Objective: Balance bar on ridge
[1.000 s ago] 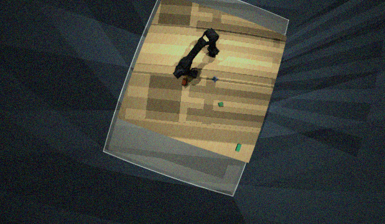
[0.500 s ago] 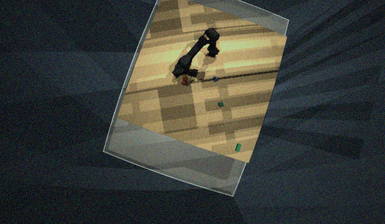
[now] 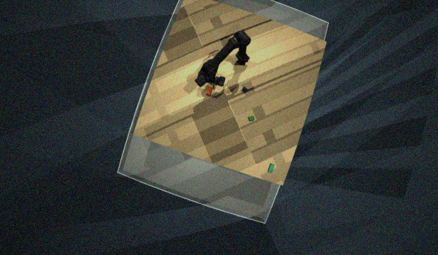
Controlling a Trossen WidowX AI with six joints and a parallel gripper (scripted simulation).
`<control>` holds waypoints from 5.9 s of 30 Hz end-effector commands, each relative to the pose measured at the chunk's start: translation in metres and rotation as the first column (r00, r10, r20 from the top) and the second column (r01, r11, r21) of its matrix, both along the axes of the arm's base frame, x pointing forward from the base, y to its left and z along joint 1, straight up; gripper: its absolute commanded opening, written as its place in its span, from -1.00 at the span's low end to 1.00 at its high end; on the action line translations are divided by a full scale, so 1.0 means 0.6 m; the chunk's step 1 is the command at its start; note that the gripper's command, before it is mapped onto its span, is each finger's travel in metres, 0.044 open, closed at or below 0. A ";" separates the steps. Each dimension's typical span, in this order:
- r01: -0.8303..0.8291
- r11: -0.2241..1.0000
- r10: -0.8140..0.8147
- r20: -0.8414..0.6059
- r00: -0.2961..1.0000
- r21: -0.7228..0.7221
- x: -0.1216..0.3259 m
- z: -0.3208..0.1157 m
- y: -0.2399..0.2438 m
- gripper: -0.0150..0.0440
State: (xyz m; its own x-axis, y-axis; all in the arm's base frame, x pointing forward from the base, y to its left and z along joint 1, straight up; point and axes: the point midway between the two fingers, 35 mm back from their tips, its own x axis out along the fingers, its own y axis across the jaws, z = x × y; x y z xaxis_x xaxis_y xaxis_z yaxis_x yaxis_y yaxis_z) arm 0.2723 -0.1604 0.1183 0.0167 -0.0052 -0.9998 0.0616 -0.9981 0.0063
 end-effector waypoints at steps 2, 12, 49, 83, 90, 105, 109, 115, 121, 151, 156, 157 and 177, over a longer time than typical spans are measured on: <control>0.004 1.000 -0.004 0.013 1.000 -0.011 0.002 0.026 -0.002 -0.49; -0.002 1.000 0.002 0.011 1.000 -0.011 -0.004 0.059 0.002 -0.49; -0.993 0.115 0.993 -0.023 0.116 -0.025 0.007 0.064 0.118 -0.49; -0.321 -0.947 0.321 -0.046 -0.946 -0.001 0.005 0.064 0.209 -0.49; -0.047 -0.999 0.047 -0.046 -0.998 0.006 0.005 0.063 0.228 -0.49; 0.525 -0.851 -0.525 -0.042 -0.850 0.020 0.003 0.063 0.273 -0.49; 0.654 -0.756 -0.654 -0.039 -0.755 0.023 0.002 0.063 0.286 -0.49; 0.815 -0.579 -0.815 -0.035 -0.578 0.027 0.000 0.063 0.306 -0.49; 0.929 -0.369 -0.929 -0.031 -0.368 0.030 -0.004 0.063 0.328 -0.49; 0.680 0.732 -0.680 -0.006 0.733 0.030 -0.069 0.061 0.435 -0.49; 0.521 0.853 -0.521 -0.003 0.853 0.027 -0.090 0.061 0.446 -0.49; 0.492 0.870 -0.492 -0.002 0.870 0.026 -0.095 0.061 0.446 -0.49; 0.363 0.931 -0.363 -0.001 0.932 0.024 -0.118 0.028 0.441 -0.49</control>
